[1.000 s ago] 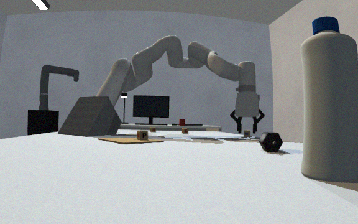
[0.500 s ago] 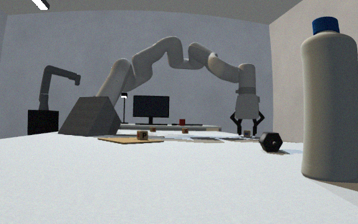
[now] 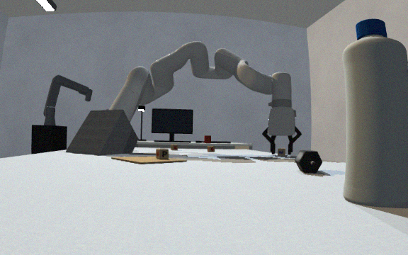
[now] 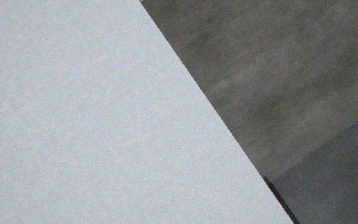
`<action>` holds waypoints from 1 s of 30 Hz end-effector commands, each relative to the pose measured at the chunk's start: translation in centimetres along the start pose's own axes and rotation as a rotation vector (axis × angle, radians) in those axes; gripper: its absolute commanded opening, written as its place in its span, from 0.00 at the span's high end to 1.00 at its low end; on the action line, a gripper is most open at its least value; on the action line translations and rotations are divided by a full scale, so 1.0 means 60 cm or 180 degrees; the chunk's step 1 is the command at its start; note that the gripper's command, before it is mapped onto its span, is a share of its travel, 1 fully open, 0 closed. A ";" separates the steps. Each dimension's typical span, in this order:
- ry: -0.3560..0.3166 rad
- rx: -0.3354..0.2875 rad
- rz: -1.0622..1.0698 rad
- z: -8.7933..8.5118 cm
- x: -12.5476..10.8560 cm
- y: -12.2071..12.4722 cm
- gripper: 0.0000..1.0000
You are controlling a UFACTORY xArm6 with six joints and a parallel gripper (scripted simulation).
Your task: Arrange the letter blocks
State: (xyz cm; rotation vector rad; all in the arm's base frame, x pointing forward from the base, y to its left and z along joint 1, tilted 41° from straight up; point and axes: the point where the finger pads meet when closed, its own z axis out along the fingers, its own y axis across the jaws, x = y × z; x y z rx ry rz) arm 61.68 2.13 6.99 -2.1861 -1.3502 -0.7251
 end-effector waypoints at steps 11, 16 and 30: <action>0.0003 -0.0015 -0.0004 -0.004 0.001 0.003 0.36; 0.0003 -0.0015 -0.0004 -0.004 0.001 0.003 0.57; 0.0003 -0.0015 -0.0004 -0.004 0.001 0.003 0.77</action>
